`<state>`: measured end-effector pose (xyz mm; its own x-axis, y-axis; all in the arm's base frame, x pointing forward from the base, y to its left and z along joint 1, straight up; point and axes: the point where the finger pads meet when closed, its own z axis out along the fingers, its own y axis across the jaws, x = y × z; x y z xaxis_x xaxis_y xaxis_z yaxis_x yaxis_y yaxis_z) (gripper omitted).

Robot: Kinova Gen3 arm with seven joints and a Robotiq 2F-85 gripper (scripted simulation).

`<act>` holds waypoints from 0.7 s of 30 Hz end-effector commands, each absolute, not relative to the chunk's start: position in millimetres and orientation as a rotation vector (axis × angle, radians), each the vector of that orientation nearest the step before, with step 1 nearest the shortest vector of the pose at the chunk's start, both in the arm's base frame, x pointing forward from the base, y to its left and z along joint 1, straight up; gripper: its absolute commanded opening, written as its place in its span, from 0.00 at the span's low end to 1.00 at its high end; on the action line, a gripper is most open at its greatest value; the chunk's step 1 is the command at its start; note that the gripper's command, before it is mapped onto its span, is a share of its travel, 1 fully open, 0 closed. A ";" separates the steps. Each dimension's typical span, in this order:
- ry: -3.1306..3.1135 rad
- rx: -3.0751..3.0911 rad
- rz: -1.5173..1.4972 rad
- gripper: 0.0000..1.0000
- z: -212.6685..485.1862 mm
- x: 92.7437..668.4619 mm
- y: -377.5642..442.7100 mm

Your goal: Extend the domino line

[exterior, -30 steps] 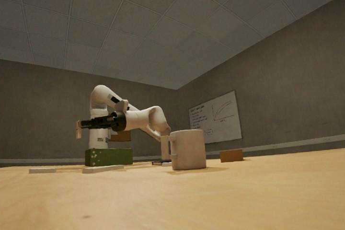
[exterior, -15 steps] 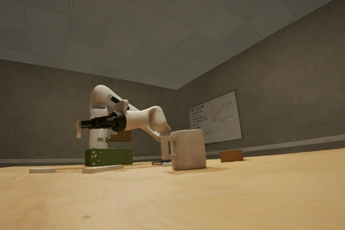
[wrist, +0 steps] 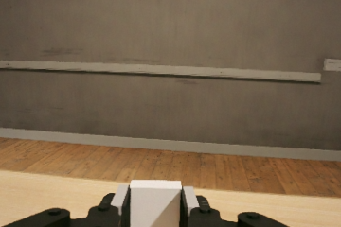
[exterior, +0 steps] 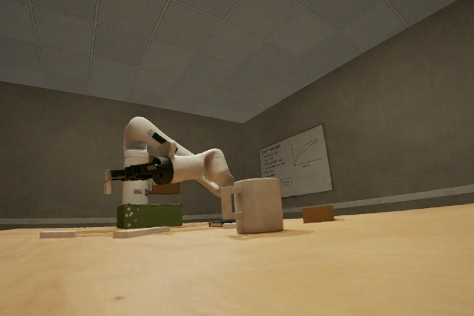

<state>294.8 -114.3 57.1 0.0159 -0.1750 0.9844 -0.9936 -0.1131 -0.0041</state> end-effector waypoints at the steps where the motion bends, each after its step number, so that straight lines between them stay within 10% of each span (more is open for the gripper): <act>1: -1.279 1.427 1.200 0.31 50.6 294.8 -114.1; 21: -1.280 1.427 1.200 0.31 5.3 295.0 -113.9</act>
